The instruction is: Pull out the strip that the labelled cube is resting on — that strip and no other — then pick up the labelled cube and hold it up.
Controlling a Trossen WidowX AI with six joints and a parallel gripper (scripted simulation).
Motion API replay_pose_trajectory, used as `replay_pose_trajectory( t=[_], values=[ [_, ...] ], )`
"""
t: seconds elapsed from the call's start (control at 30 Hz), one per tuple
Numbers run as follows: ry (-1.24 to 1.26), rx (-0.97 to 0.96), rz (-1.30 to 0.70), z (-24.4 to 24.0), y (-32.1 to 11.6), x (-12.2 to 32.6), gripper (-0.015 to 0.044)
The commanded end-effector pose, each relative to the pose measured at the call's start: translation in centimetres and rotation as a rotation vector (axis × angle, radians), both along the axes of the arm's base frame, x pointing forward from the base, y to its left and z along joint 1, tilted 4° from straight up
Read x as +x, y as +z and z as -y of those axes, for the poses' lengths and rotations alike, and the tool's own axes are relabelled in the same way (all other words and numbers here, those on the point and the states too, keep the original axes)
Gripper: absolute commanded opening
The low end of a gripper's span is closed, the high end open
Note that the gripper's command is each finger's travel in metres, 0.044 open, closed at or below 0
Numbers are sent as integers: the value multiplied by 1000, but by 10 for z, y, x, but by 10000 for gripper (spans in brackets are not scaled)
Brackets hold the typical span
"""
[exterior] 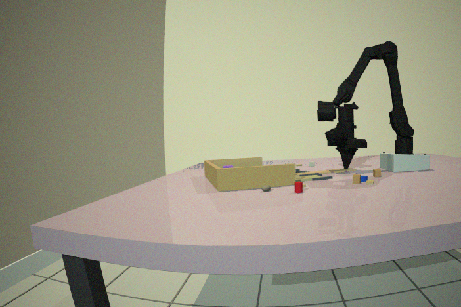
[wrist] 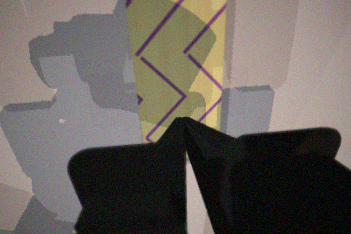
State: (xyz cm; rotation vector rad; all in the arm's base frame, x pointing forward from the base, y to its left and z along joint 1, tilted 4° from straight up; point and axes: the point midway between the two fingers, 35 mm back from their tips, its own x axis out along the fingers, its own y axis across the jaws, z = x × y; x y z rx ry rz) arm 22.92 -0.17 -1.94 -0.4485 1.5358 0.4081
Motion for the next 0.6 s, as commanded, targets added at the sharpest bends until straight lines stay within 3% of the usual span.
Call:
replay_pose_trajectory(
  t=[0.0,0.2,0.33,0.57],
  values=[
    [4,-10,-35,2,-6,-11,0],
    [4,-9,-31,-2,40,3,0],
    [4,-10,-33,-2,43,3,0],
    [-68,-9,-29,-17,42,29,184]
  ],
)
